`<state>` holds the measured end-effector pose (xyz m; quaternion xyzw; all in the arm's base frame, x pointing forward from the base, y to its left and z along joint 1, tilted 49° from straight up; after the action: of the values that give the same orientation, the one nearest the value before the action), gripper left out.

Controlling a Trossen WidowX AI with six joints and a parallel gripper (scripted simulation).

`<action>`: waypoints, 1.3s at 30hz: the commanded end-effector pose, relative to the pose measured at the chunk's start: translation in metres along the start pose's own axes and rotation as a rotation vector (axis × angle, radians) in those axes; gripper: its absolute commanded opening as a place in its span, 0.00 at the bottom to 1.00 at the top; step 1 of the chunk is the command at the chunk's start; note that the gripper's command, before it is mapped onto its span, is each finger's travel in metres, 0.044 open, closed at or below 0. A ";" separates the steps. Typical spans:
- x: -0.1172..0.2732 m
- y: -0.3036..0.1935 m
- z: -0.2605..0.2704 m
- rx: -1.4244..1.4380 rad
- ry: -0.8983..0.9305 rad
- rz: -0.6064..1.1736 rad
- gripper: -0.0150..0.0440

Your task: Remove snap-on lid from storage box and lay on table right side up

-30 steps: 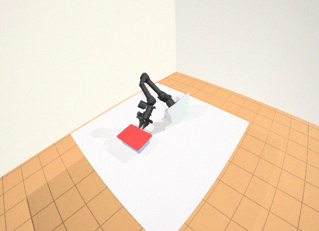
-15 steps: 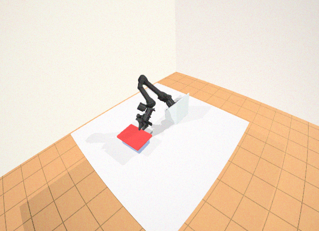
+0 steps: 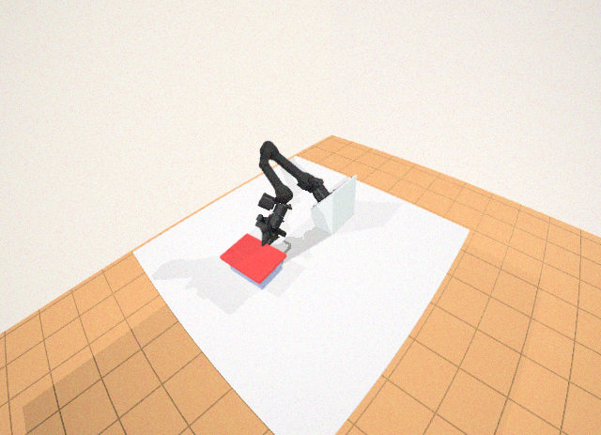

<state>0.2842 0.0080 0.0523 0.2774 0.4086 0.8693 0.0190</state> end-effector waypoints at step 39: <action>0.005 0.000 0.005 0.000 0.000 0.000 0.25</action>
<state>0.2829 0.0102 0.0554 0.2805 0.4101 0.8676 0.0193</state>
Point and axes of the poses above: the point midway between the two fingers, 35 mm back from their tips, its own x axis back along the fingers, its own z axis across the jaws, y = z × x, the point moved 8 cm from there along x, back along the fingers, and after that the axes turned 3 degrees about -x, right-handed, at the moved point
